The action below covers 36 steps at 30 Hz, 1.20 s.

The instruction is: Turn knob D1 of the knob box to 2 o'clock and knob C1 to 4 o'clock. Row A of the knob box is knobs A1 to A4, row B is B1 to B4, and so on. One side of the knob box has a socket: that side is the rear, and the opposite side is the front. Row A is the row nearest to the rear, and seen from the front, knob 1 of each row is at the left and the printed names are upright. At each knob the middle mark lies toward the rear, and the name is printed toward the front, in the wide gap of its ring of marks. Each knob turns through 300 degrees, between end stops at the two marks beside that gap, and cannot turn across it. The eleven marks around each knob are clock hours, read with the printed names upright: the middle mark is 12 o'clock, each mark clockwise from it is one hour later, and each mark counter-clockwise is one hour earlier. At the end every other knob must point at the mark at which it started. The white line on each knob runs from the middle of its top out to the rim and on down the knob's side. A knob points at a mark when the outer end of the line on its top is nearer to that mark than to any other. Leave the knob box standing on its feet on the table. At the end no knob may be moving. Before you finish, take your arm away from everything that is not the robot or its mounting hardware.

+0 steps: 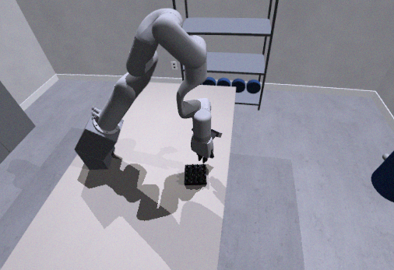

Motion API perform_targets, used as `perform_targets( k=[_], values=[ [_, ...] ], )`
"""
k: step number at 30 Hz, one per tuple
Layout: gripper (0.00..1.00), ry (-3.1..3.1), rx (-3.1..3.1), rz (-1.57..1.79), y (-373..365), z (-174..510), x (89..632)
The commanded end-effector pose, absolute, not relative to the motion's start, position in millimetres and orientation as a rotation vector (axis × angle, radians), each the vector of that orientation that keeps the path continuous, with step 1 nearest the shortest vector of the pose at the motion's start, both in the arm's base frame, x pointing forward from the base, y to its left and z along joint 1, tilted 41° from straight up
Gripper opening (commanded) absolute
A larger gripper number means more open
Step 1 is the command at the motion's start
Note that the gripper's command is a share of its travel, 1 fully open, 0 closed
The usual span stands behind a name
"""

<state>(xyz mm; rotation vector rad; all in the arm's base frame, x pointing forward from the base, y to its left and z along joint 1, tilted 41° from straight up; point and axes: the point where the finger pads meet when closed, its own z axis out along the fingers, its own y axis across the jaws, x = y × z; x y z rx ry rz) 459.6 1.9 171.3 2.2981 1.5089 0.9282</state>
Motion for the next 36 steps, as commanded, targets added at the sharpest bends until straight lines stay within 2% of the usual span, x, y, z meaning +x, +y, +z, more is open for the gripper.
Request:
perform_targets(
  k=[1, 25, 36],
  values=[
    [0.19, 1.647, 2.128, 0.923, 1.4, 173.7, 459.0],
    [0.19, 2.12, 1.435, 0.71, 1.2, 179.1, 454.4],
    [0.19, 2.142, 1.39, 0.696, 1.2, 179.4, 454.1]
  ],
)
